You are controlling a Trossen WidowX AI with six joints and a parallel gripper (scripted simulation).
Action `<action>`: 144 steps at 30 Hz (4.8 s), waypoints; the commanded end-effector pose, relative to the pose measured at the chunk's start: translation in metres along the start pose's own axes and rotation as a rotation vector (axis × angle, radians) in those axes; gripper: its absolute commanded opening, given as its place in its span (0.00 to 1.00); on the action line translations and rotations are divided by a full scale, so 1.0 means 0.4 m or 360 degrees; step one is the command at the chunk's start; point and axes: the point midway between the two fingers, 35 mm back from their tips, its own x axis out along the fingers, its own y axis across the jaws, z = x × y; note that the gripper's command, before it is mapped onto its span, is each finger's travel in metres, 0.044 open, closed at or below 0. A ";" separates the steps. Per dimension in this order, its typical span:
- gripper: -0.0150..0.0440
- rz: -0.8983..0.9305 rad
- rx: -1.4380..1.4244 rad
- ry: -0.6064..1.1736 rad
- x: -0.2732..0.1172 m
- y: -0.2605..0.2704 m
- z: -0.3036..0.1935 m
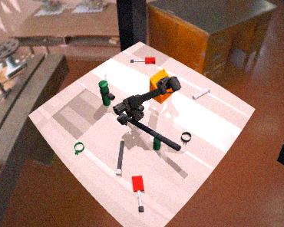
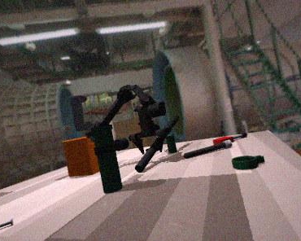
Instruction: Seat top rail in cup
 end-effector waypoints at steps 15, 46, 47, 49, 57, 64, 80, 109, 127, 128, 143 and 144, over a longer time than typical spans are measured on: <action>0.73 0.0011 0.0014 -0.0014 0.045 0.010 0.002; 0.25 0.0024 -0.0003 0.0469 -0.145 0.004 -0.084; 0.25 0.0025 -0.0003 0.0476 -0.148 0.005 -0.085; 0.25 0.0025 -0.0003 0.0476 -0.148 0.005 -0.085; 0.25 0.0030 0.0003 0.0436 -0.132 0.008 -0.077; 0.25 0.0030 0.0003 0.0436 -0.135 0.007 -0.078; 0.25 0.0029 0.0003 0.0437 -0.155 -0.003 -0.088; 0.25 0.0055 -0.0005 0.0424 -0.147 0.005 -0.142; 0.25 0.0055 -0.0005 0.0424 -0.147 0.005 -0.142; 0.25 0.0055 -0.0005 0.0424 -0.147 0.005 -0.142; 0.25 0.0057 -0.0006 0.0417 -0.144 0.004 -0.138; 0.25 0.0059 -0.0008 0.0411 -0.142 0.004 -0.134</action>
